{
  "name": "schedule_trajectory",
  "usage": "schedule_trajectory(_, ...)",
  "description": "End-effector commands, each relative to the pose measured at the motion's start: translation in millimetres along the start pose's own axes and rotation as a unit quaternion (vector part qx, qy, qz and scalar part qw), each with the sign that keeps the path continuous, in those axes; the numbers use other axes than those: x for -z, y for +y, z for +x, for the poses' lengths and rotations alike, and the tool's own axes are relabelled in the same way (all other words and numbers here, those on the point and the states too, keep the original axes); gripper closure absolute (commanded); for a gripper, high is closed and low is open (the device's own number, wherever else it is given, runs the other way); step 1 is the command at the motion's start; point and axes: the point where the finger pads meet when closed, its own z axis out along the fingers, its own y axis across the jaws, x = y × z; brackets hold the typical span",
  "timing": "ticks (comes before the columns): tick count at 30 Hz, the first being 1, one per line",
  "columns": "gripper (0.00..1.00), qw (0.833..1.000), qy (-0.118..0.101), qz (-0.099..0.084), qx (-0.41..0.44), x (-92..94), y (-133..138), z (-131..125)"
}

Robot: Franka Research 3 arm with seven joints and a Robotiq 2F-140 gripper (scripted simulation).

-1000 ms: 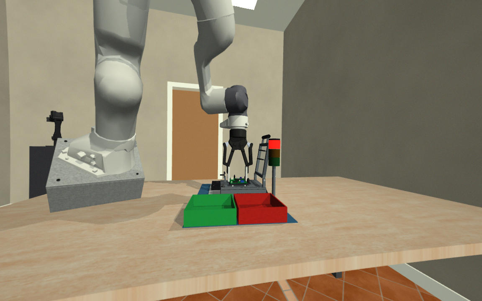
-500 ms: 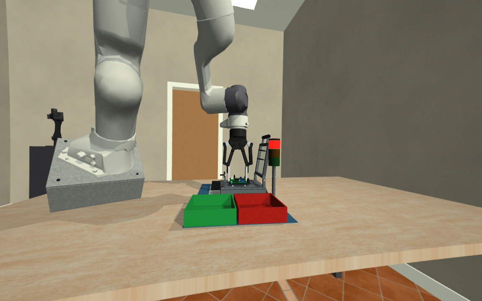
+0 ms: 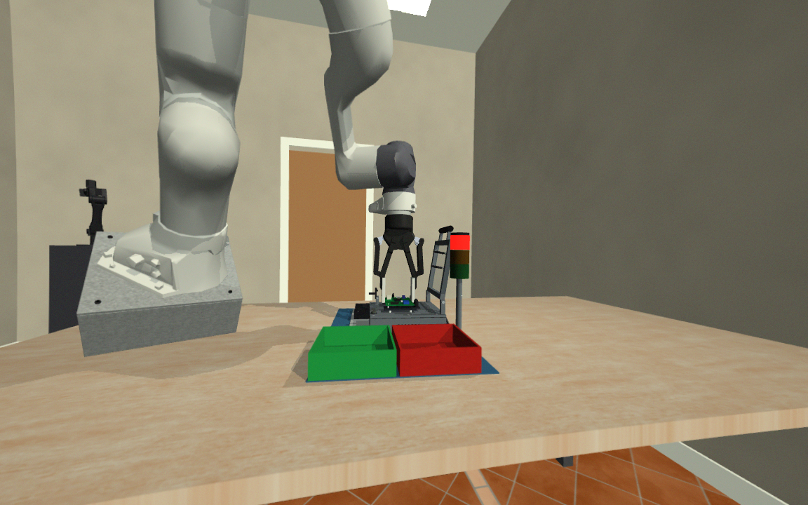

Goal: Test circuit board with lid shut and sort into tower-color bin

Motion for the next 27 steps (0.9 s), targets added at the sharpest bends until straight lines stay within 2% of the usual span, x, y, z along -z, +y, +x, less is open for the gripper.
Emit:
schedule_trajectory(1,0.54,1.000,0.000,0.001,0.001,1.5,-1.6,0.7)
schedule_trajectory(27,0.54,1.000,0.000,0.001,0.001,7.5,-1.6,0.8)
